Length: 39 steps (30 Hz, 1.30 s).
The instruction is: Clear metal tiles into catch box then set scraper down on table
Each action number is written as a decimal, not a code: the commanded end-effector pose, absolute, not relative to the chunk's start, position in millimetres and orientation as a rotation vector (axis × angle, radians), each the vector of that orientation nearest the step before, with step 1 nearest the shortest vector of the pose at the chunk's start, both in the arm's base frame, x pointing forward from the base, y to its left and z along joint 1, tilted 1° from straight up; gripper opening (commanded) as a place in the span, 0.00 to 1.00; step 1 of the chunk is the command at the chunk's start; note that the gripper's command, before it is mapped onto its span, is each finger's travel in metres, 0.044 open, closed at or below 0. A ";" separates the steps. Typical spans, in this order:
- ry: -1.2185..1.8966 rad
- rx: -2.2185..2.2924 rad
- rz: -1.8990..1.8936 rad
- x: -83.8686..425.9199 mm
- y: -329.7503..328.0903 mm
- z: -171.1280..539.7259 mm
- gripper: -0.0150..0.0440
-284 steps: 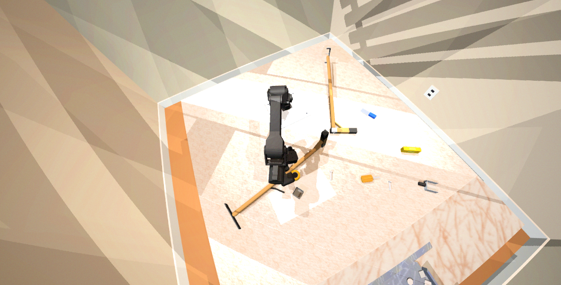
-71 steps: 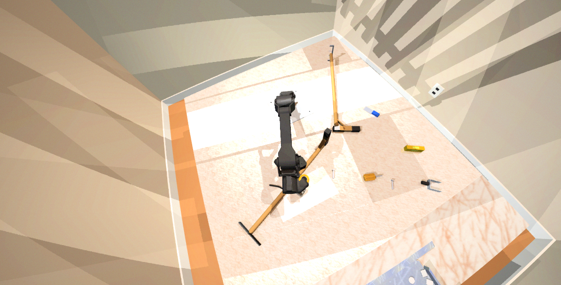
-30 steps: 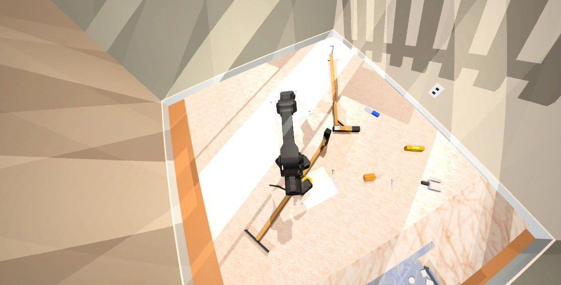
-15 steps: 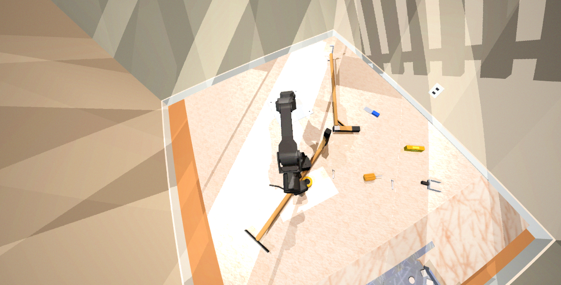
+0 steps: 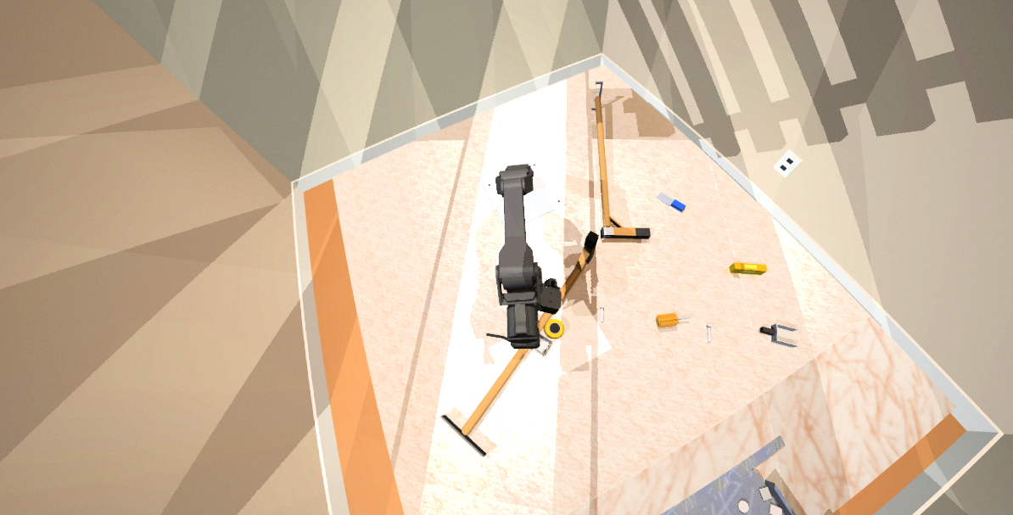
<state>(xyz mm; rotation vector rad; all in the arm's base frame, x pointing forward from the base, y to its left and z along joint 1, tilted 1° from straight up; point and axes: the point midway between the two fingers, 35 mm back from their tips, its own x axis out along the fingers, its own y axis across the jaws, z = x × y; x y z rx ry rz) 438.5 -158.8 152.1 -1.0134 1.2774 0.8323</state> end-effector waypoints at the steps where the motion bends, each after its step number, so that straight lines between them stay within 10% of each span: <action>1: 1.292 -0.948 0.761 436.3 -158.8 158.4 0.25; 39: 1.360 -0.178 0.038 415.7 -164.7 196.6 0.25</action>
